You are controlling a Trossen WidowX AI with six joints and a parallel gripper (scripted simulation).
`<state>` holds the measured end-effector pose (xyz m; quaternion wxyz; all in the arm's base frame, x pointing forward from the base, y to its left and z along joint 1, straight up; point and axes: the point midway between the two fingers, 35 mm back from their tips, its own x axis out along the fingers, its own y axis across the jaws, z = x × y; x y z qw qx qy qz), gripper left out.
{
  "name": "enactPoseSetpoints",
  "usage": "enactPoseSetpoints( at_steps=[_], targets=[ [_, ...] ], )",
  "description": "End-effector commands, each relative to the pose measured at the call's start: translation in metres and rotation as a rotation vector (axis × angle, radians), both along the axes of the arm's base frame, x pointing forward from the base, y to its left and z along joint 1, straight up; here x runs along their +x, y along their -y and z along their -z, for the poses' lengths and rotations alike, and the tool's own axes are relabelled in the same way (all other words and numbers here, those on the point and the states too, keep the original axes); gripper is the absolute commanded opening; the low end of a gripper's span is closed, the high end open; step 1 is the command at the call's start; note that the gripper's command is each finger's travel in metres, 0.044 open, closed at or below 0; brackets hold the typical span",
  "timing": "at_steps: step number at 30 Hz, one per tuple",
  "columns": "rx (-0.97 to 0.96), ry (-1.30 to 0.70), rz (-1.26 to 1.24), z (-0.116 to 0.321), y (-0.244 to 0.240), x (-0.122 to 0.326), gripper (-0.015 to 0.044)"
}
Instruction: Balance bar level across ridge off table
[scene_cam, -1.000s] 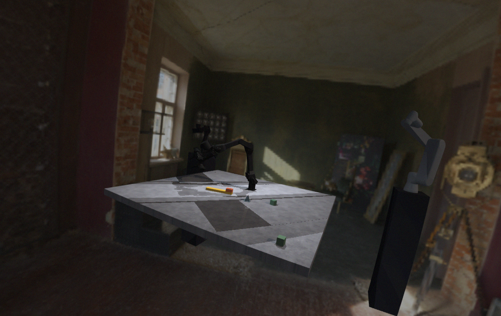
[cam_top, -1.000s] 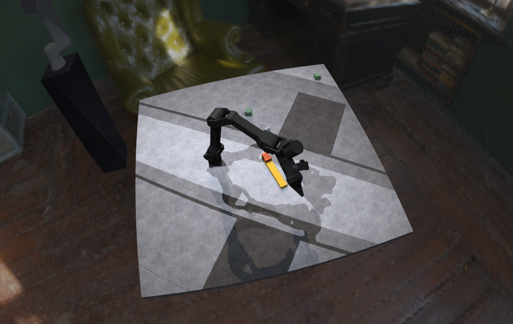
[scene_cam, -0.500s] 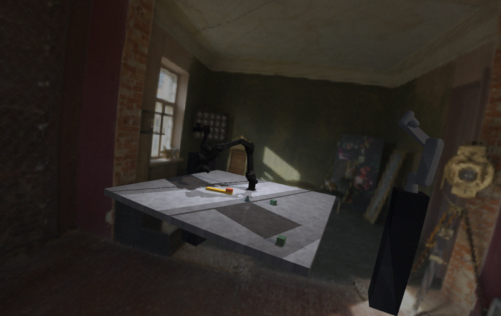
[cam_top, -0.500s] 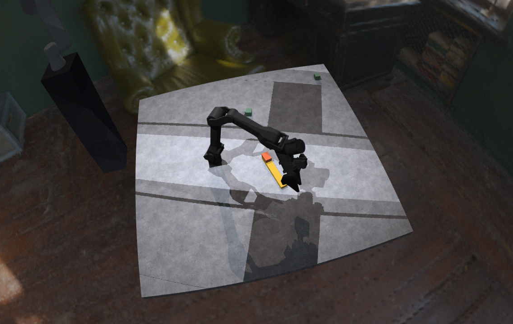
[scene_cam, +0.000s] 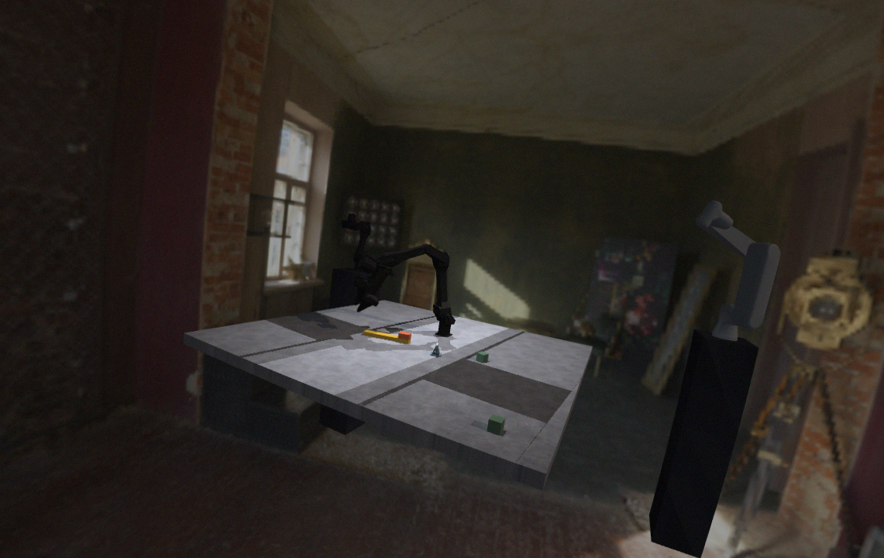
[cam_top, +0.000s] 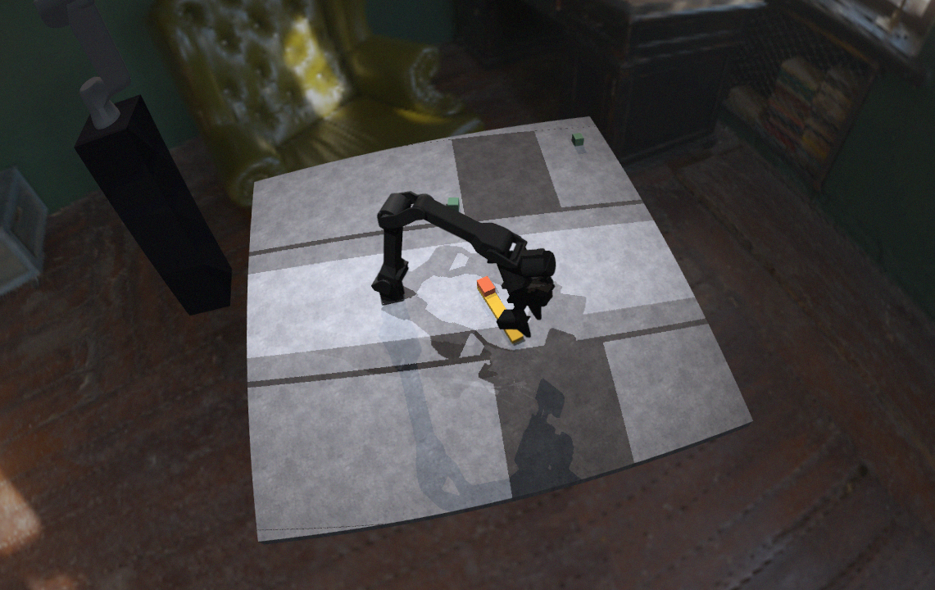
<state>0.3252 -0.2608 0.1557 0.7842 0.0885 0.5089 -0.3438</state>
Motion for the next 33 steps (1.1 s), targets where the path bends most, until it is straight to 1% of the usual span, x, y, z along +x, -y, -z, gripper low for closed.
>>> enactPoseSetpoints(
  at_steps=[1,12,24,27,33],
  targets=[
    [0.088,0.021,0.075,0.003,-0.016,-0.003,0.0315],
    [0.315,0.018,0.313,0.012,-0.059,-0.018,0.0315],
    [0.515,-0.041,0.621,0.013,-0.106,-0.040,0.0315],
    [0.536,-0.052,0.662,0.013,-0.111,-0.043,0.0315],
    [0.536,-0.052,0.662,0.016,-0.111,-0.043,0.0315]
  ],
)
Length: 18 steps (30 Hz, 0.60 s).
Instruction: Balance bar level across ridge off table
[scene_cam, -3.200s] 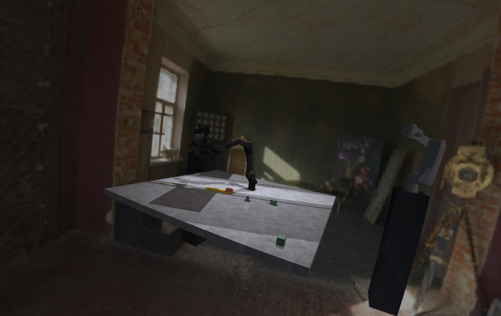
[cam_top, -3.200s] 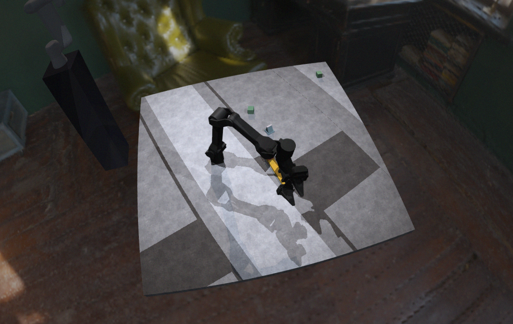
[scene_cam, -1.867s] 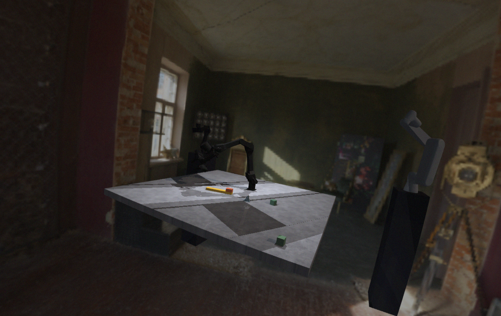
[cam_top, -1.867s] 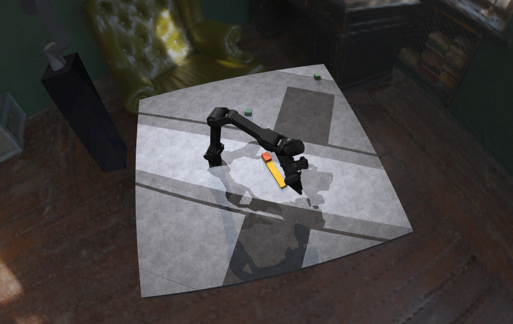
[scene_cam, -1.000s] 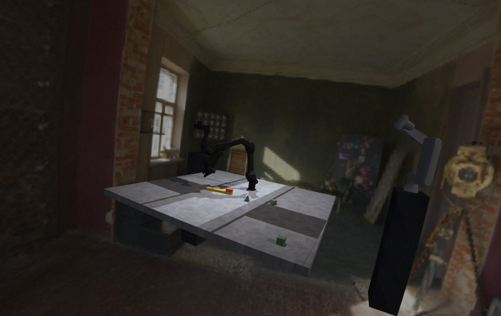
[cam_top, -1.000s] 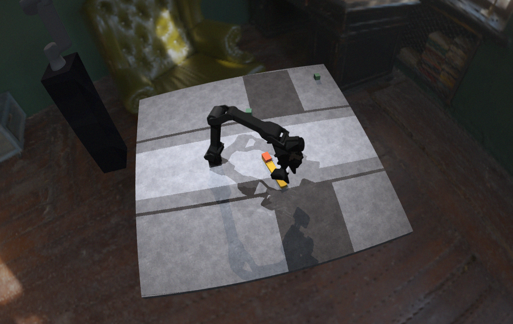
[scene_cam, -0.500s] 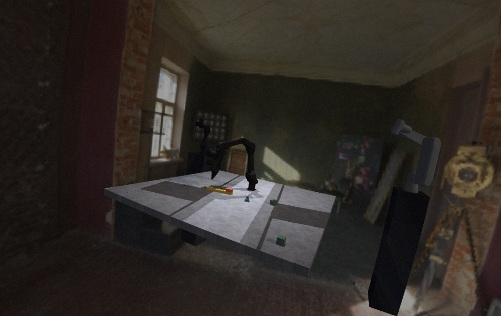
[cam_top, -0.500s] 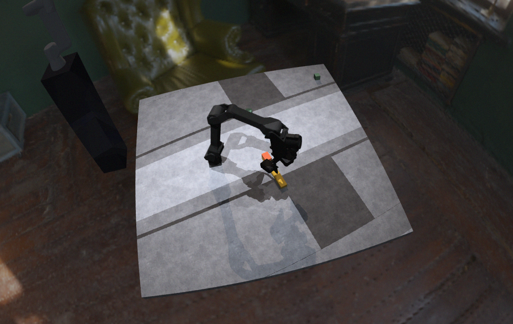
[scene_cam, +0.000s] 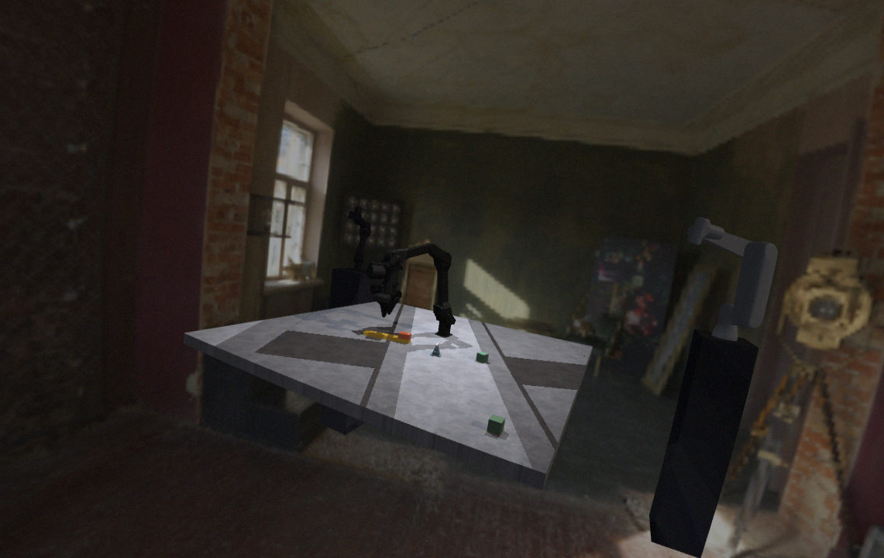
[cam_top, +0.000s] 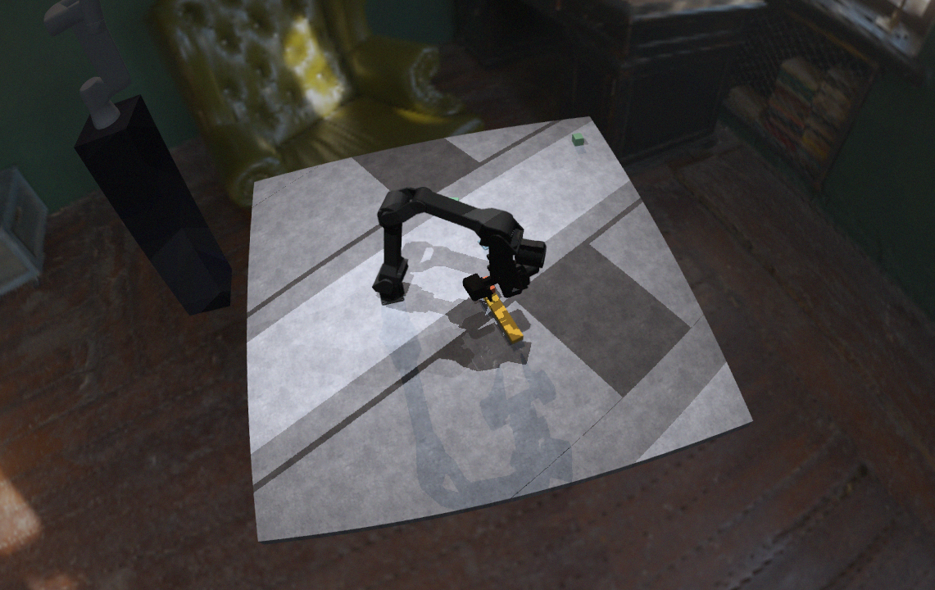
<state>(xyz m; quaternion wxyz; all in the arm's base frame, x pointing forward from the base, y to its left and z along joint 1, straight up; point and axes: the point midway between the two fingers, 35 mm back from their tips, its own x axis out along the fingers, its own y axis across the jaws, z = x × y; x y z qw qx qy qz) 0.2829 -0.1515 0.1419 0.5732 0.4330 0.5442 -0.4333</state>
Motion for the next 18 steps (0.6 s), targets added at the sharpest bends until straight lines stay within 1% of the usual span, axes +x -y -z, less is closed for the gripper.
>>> enactPoseSetpoints(
  at_steps=[1,10,18],
  targets=[
    [0.010,-0.002,0.013,0.006,-0.002,0.000,0.0315],
    [0.010,-0.002,0.013,0.062,-0.001,0.001,0.0315],
    [0.010,-0.002,0.013,0.068,-0.001,0.001,0.0315]
  ],
)
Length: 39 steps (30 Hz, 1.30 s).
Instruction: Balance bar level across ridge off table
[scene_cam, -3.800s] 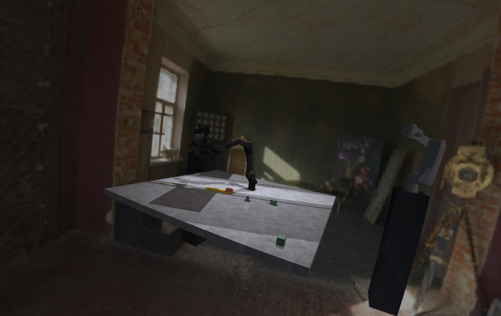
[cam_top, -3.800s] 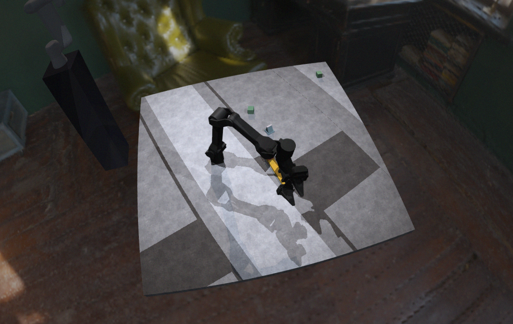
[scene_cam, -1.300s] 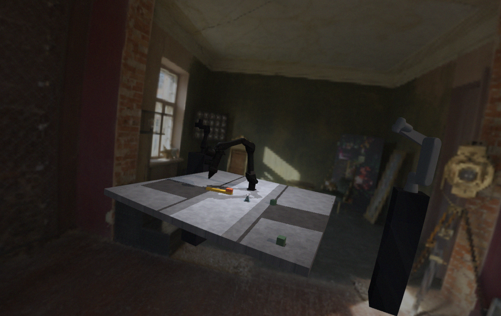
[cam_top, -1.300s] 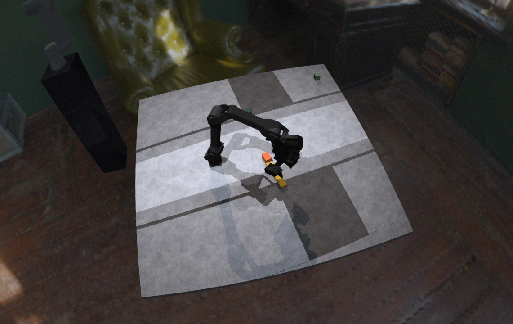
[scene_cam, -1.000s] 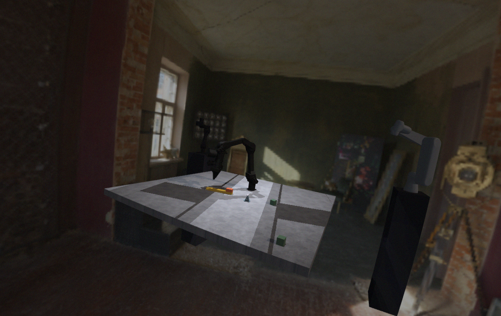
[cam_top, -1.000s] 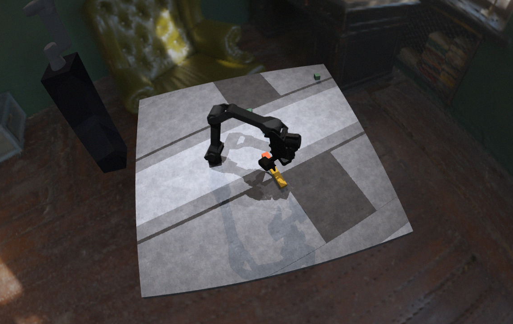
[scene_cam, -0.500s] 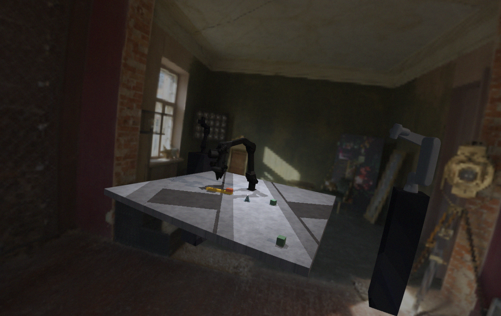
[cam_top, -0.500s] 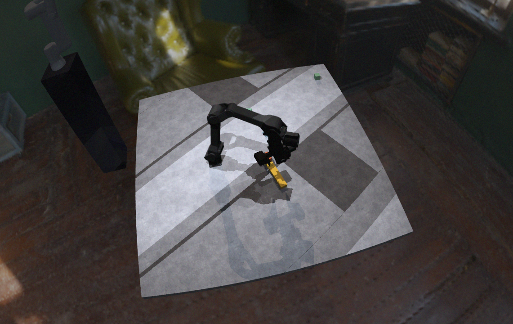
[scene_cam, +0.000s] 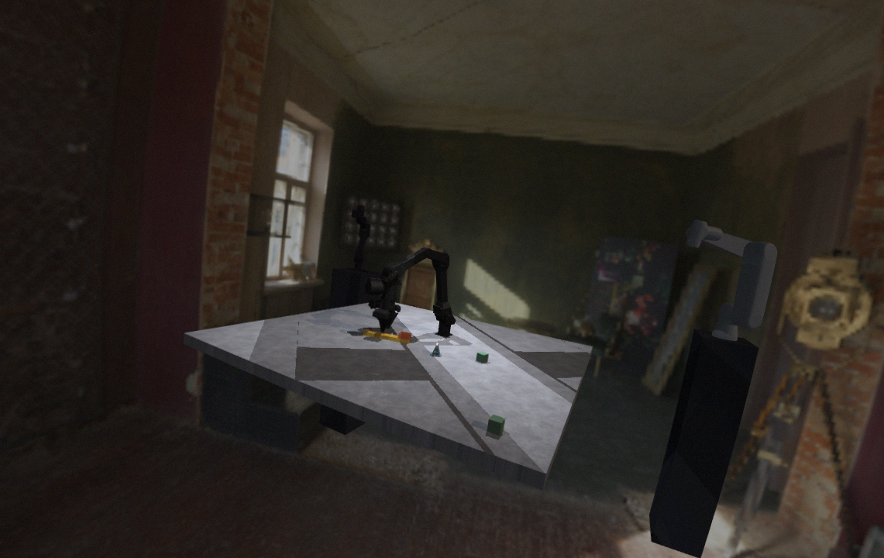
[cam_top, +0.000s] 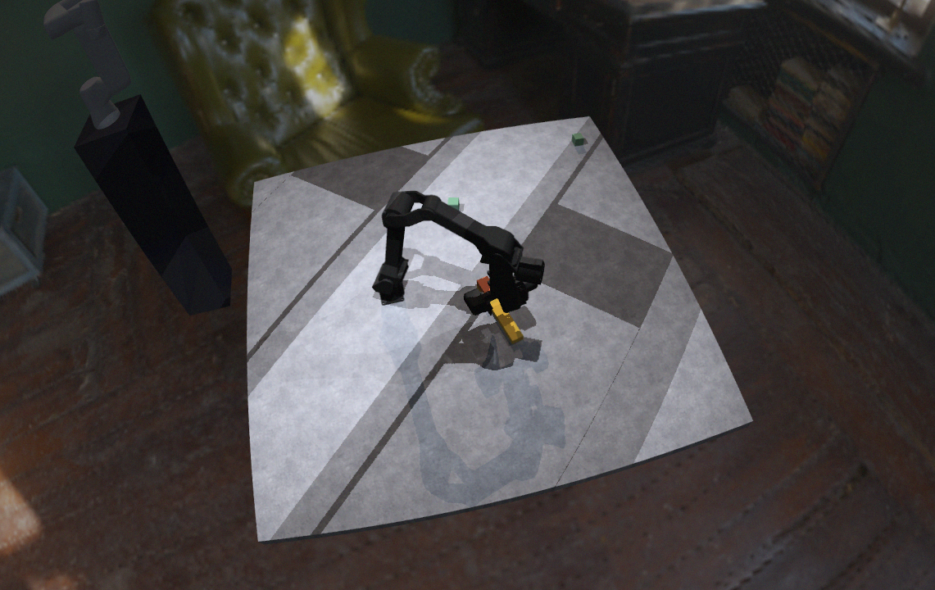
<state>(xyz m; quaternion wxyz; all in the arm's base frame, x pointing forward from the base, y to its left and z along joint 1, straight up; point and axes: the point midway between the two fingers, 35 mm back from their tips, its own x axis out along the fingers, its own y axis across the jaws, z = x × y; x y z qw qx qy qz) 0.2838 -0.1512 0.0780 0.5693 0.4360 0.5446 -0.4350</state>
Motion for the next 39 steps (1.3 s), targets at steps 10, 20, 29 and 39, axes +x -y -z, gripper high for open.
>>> enactPoseSetpoints(
  at_steps=[10,20,29,39],
  targets=[
    [0.005,0.002,0.005,0.019,0.000,0.001,0.0315],
    [0.005,0.002,0.005,0.028,0.000,0.001,0.0315],
    [0.005,0.002,0.005,0.028,0.000,0.001,0.0315],
    [0.001,-0.001,0.000,0.027,0.000,0.000,0.0138]
  ],
)
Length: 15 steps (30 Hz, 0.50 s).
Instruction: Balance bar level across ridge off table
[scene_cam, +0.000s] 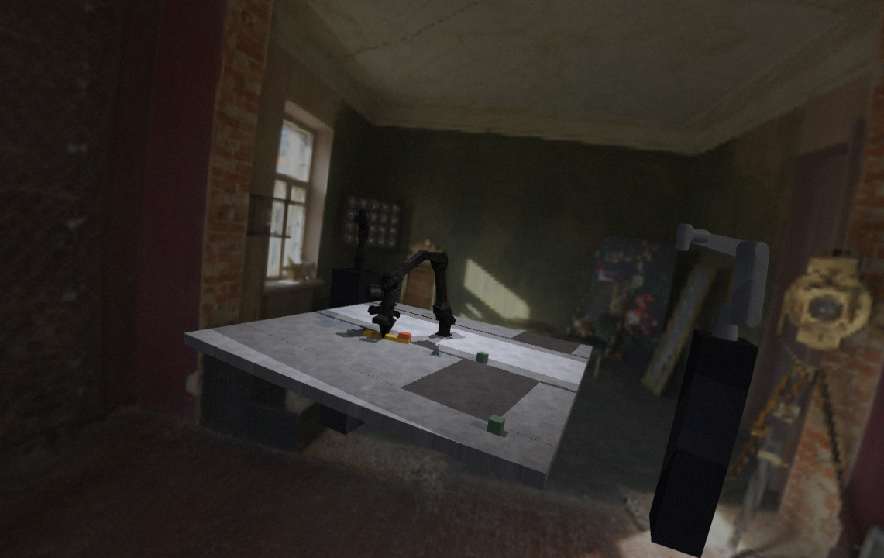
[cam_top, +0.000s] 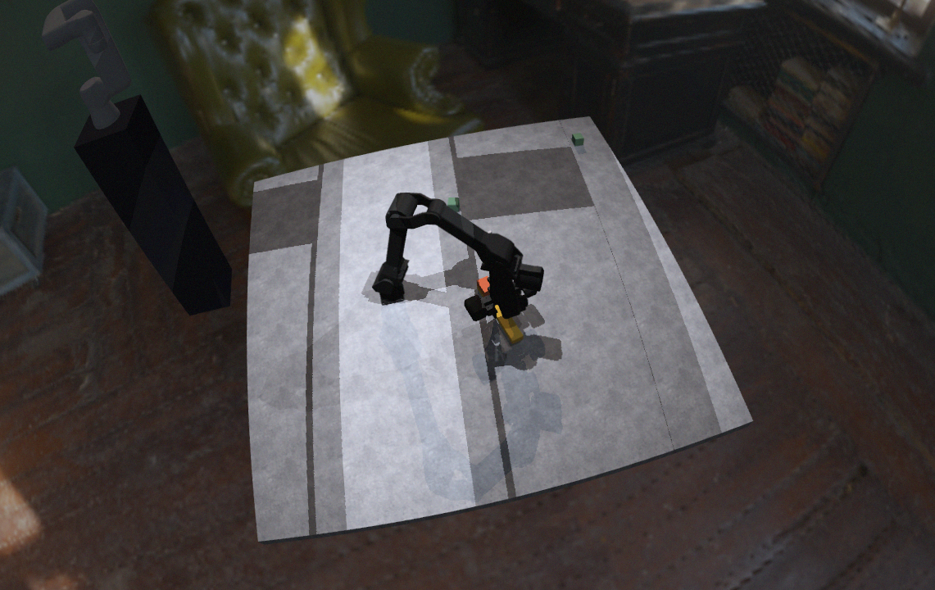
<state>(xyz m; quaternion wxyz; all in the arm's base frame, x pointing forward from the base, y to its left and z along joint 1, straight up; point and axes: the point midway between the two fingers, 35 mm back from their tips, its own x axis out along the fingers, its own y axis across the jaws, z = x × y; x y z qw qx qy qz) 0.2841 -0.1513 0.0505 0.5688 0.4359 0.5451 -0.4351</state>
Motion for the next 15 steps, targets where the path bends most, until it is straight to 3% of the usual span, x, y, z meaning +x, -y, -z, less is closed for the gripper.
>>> enactPoseSetpoints(
  at_steps=[1,5,9,15],
  targets=[
    [0.000,0.000,0.000,0.000,0.000,0.000,0.0131],
    [0.000,0.000,0.000,0.000,0.000,0.000,0.0104],
    [0.000,0.001,0.000,-0.006,0.000,0.001,0.0000],
    [0.001,0.001,0.001,-0.022,0.001,0.002,0.0000]
  ],
)
